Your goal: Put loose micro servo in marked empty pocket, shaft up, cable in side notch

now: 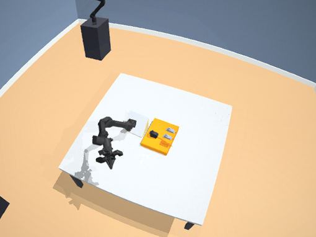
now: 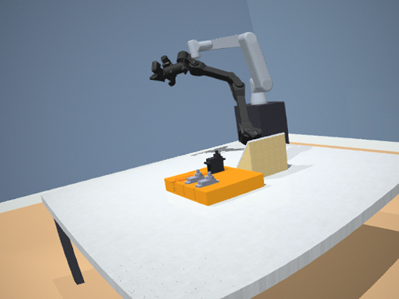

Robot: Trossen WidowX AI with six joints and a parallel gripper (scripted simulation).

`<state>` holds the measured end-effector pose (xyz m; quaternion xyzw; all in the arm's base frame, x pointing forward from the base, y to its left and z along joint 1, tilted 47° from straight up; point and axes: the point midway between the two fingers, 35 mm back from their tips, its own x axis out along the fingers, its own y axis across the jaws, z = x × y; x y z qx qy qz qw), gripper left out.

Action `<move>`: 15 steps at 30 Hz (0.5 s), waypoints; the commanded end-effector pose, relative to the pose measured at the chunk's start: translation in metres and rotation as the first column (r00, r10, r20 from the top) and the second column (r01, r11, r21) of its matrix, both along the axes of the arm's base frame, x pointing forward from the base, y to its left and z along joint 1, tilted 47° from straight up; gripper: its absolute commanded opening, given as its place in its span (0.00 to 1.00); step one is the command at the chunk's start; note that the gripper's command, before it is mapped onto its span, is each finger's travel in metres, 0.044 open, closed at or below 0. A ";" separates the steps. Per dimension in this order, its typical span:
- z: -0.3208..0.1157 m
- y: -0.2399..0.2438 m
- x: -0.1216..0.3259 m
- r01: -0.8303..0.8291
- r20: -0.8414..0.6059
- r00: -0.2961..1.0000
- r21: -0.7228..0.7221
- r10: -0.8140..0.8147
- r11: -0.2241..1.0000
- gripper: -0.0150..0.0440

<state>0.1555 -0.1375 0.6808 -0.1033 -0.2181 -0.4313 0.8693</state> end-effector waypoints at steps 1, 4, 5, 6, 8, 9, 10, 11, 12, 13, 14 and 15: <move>-0.010 -0.003 0.014 -0.019 -0.034 0.999 0.022 0.020 1.000 0.25; -0.019 -0.005 0.027 -0.038 -0.052 0.998 0.050 0.041 0.998 0.25; -0.023 -0.006 0.033 -0.041 -0.067 0.997 0.060 0.045 0.997 0.25; -0.028 -0.008 0.038 -0.042 -0.083 0.995 0.071 0.048 0.997 0.25; -0.036 -0.009 0.048 -0.052 -0.097 0.993 0.095 0.061 0.994 0.25; -0.040 -0.010 0.052 -0.054 -0.109 0.992 0.102 0.065 0.993 0.25; -0.044 -0.011 0.057 -0.056 -0.122 0.990 0.111 0.069 0.992 0.25; -0.050 -0.012 0.063 -0.058 -0.137 0.988 0.123 0.075 0.991 0.25; -0.057 -0.014 0.071 -0.060 -0.156 0.984 0.139 0.082 0.988 0.25; -0.065 -0.015 0.079 -0.062 -0.179 0.980 0.157 0.090 0.986 0.25; -0.072 -0.016 0.085 -0.064 -0.187 0.977 0.176 0.097 0.982 0.25; -0.080 -0.017 0.093 -0.067 -0.207 0.972 0.194 0.108 0.979 0.25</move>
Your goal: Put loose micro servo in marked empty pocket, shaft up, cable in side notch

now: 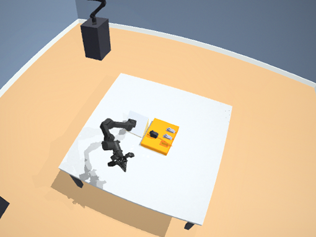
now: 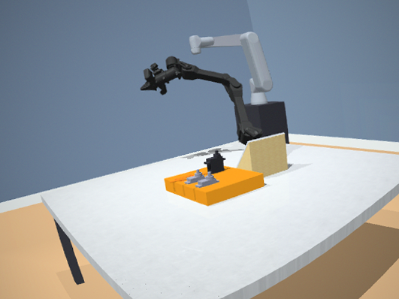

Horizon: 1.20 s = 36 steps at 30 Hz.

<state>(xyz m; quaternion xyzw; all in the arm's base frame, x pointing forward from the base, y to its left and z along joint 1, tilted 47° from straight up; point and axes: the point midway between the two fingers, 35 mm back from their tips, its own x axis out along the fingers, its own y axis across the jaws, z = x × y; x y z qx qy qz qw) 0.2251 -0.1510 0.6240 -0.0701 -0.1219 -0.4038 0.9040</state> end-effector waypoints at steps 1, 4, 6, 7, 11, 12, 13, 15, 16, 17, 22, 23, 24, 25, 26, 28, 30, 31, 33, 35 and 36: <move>-0.033 -0.004 0.032 -0.018 -0.086 0.996 0.069 0.024 0.997 0.25; -0.061 -0.006 0.056 -0.022 -0.167 0.985 0.111 0.041 0.994 0.25; -0.082 -0.006 0.071 -0.023 -0.223 0.973 0.146 0.055 0.989 0.25; -0.093 -0.005 0.079 -0.022 -0.252 0.966 0.163 0.063 0.986 0.25; -0.138 -0.002 0.106 -0.009 -0.364 0.927 0.225 0.092 0.974 0.25; -0.150 -0.001 0.112 -0.004 -0.390 0.915 0.239 0.099 0.971 0.25; -0.159 0.001 0.116 -0.002 -0.420 0.901 0.243 0.108 0.970 0.25; -0.178 0.004 0.124 0.004 -0.468 0.875 0.257 0.121 0.966 0.25; -0.188 0.006 0.128 0.009 -0.490 0.862 0.267 0.128 0.964 0.25; -0.199 0.008 0.132 0.017 -0.515 0.847 0.278 0.134 0.960 0.25; -0.257 0.019 0.148 0.066 -0.638 0.753 0.320 0.163 0.945 0.25; -0.269 0.022 0.150 0.077 -0.661 0.731 0.325 0.168 0.943 0.25; -0.280 0.025 0.151 0.089 -0.685 0.708 0.329 0.173 0.940 0.25; -0.292 0.027 0.153 0.101 -0.707 0.685 0.333 0.177 0.938 0.25; -0.303 0.030 0.153 0.113 -0.729 0.660 0.335 0.181 0.936 0.25; -0.325 0.036 0.154 0.137 -0.770 0.610 0.335 0.187 0.932 0.25; -0.347 0.042 0.153 0.162 -0.809 0.556 0.331 0.191 0.930 0.25; -0.357 0.045 0.152 0.174 -0.827 0.529 0.328 0.193 0.929 0.25; -0.377 0.050 0.149 0.197 -0.859 0.473 0.318 0.194 0.927 0.25; -0.396 0.056 0.145 0.220 -0.890 0.414 0.303 0.192 0.927 0.25; -0.405 0.059 0.143 0.231 -0.904 0.384 0.294 0.191 0.927 0.25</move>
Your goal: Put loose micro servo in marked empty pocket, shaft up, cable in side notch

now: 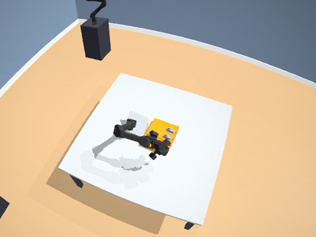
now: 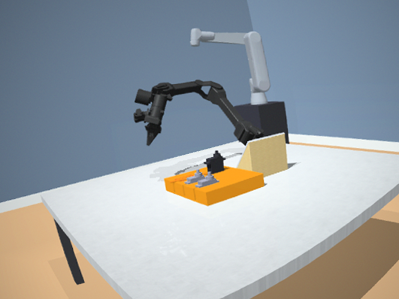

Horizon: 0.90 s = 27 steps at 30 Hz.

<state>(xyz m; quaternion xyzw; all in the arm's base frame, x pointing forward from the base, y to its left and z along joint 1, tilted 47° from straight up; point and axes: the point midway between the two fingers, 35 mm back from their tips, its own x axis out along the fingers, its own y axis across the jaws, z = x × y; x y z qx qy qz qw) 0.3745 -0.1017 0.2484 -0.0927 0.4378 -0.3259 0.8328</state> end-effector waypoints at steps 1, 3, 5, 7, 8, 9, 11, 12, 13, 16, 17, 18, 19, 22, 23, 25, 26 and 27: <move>-0.039 0.012 -0.009 0.003 -0.139 0.990 -0.006 -0.004 1.000 0.25; -0.056 0.017 -0.016 0.004 -0.206 0.979 -0.013 -0.006 1.000 0.25; -0.073 0.022 -0.023 0.003 -0.271 0.963 -0.023 -0.009 1.000 0.25; -0.088 0.027 -0.031 0.001 -0.335 0.942 -0.036 -0.013 0.999 0.25; -0.094 0.029 -0.035 -0.001 -0.363 0.932 -0.042 -0.015 0.999 0.25; -0.101 0.031 -0.039 -0.003 -0.394 0.919 -0.050 -0.017 0.999 0.25; -0.114 0.035 -0.048 -0.009 -0.453 0.891 -0.067 -0.023 0.998 0.25; -0.120 0.036 -0.053 -0.013 -0.482 0.876 -0.077 -0.026 0.997 0.25; -0.126 0.038 -0.058 -0.017 -0.510 0.859 -0.087 -0.029 0.996 0.25; -0.141 0.042 -0.073 -0.035 -0.590 0.806 -0.119 -0.043 0.992 0.25; -0.145 0.043 -0.078 -0.041 -0.611 0.790 -0.129 -0.047 0.991 0.25; -0.147 0.044 -0.080 -0.044 -0.623 0.781 -0.134 -0.050 0.990 0.25; -0.148 0.044 -0.081 -0.046 -0.627 0.777 -0.136 -0.050 0.990 0.25; -0.148 0.044 -0.081 -0.046 -0.627 0.777 -0.136 -0.050 0.990 0.25; -0.148 0.044 -0.081 -0.046 -0.627 0.777 -0.136 -0.050 0.990 0.25; -0.149 0.043 -0.081 -0.046 -0.627 0.777 -0.136 -0.050 0.990 0.25; -0.150 0.042 -0.081 -0.046 -0.627 0.777 -0.136 -0.050 0.990 0.25; -0.151 0.041 -0.081 -0.046 -0.627 0.777 -0.136 -0.050 0.990 0.25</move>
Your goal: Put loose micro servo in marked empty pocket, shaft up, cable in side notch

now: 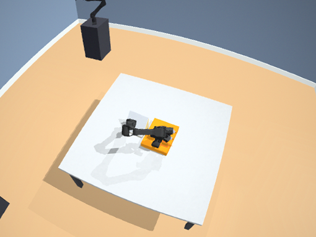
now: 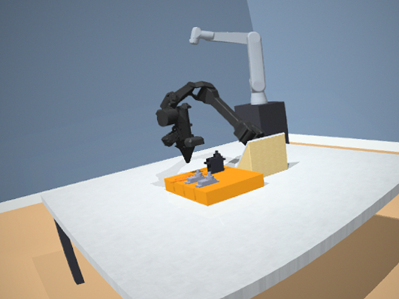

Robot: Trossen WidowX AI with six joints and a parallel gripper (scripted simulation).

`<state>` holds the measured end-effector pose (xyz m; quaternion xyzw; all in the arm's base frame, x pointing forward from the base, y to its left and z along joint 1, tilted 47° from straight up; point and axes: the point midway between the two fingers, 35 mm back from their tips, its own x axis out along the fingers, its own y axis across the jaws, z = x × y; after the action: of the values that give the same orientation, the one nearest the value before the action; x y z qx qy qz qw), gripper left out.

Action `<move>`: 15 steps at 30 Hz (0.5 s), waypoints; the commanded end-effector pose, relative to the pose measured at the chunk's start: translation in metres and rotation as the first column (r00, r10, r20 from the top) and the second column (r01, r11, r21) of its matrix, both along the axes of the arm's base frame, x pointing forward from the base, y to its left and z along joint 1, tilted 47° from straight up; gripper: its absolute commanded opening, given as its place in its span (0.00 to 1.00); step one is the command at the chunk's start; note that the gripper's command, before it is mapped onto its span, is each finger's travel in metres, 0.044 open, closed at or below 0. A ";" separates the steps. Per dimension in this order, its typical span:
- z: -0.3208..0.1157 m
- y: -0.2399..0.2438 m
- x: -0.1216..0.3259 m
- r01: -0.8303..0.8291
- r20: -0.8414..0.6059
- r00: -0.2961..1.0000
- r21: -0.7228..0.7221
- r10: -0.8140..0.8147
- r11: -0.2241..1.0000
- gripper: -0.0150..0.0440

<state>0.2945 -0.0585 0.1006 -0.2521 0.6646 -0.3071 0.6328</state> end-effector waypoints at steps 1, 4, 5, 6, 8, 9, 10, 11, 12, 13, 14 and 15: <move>-0.004 -0.003 -0.001 0.000 -0.007 1.000 -0.005 0.000 1.000 0.25; -0.007 -0.006 -0.001 -0.001 -0.007 1.000 -0.005 0.001 1.000 0.25; -0.009 -0.008 -0.002 -0.001 -0.007 1.000 -0.005 0.001 1.000 0.25; -0.010 -0.009 -0.002 -0.001 -0.007 1.000 -0.005 0.001 1.000 0.25; -0.012 -0.011 -0.002 -0.001 -0.007 1.000 -0.005 0.001 1.000 0.25; -0.013 -0.012 -0.002 -0.001 -0.007 1.000 -0.005 0.001 1.000 0.25; -0.014 -0.014 -0.002 -0.001 -0.007 1.000 -0.005 0.001 1.000 0.25; -0.015 -0.015 -0.002 -0.001 -0.007 1.000 -0.005 0.001 1.000 0.25; -0.016 -0.016 -0.002 -0.001 -0.007 1.000 -0.005 0.001 1.000 0.25; -0.017 -0.017 -0.002 -0.001 -0.007 1.000 -0.006 0.001 1.000 0.25; -0.019 -0.018 -0.003 -0.001 -0.007 1.000 -0.006 0.001 1.000 0.25; -0.020 -0.020 -0.003 -0.001 -0.007 1.000 -0.006 0.001 1.000 0.25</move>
<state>0.2922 -0.0741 0.0841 -0.2531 0.6663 -0.3079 0.6302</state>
